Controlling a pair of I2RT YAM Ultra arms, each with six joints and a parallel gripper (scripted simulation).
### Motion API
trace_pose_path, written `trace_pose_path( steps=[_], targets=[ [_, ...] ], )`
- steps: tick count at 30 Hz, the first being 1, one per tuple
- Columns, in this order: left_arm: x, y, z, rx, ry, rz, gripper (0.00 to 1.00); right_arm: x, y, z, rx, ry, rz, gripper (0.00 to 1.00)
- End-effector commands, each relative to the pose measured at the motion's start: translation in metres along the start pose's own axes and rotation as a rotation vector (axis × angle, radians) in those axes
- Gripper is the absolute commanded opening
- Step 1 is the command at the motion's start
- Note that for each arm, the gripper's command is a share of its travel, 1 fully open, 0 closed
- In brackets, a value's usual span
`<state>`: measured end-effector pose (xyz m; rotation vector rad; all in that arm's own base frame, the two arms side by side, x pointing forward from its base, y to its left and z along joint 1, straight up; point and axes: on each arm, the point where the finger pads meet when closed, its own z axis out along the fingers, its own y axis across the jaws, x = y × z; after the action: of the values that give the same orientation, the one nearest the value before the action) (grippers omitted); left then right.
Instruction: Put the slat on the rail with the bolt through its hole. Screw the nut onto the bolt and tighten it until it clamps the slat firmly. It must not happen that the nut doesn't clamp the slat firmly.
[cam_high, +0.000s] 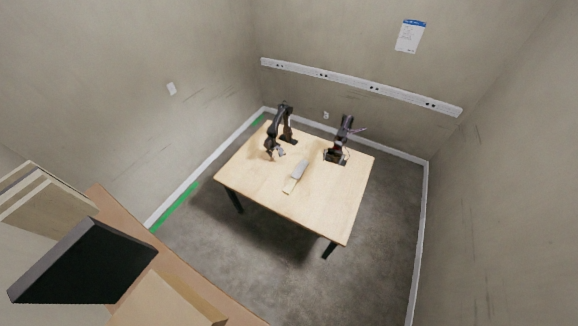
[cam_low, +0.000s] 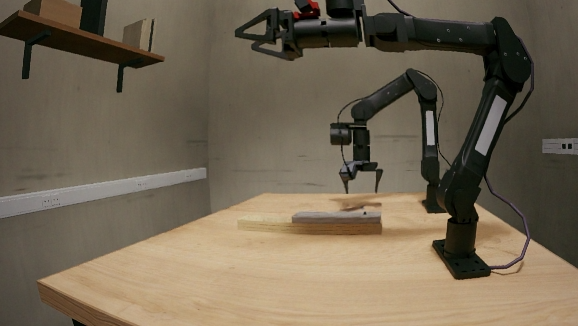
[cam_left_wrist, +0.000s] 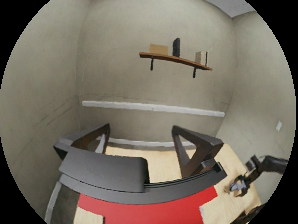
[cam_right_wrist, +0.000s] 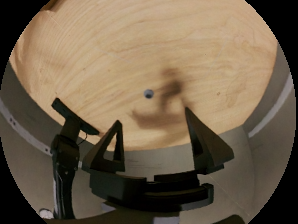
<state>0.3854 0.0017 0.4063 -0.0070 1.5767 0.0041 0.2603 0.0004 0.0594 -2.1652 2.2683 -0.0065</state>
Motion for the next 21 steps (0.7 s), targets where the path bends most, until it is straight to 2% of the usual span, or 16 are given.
trace_pose_path(
  steps=[1, 21],
  targets=[
    [-0.005, -0.001, -0.005, 0.007, -0.018, 0.002, 1.0, 0.003, 0.001, 0.006, -0.003, 0.001, 0.004, 1.0],
    [-0.005, -0.001, -0.005, 0.007, -0.018, 0.002, 1.0, 0.003, 0.0, 0.019, -0.004, 0.001, 0.004, 1.0]
  ],
)
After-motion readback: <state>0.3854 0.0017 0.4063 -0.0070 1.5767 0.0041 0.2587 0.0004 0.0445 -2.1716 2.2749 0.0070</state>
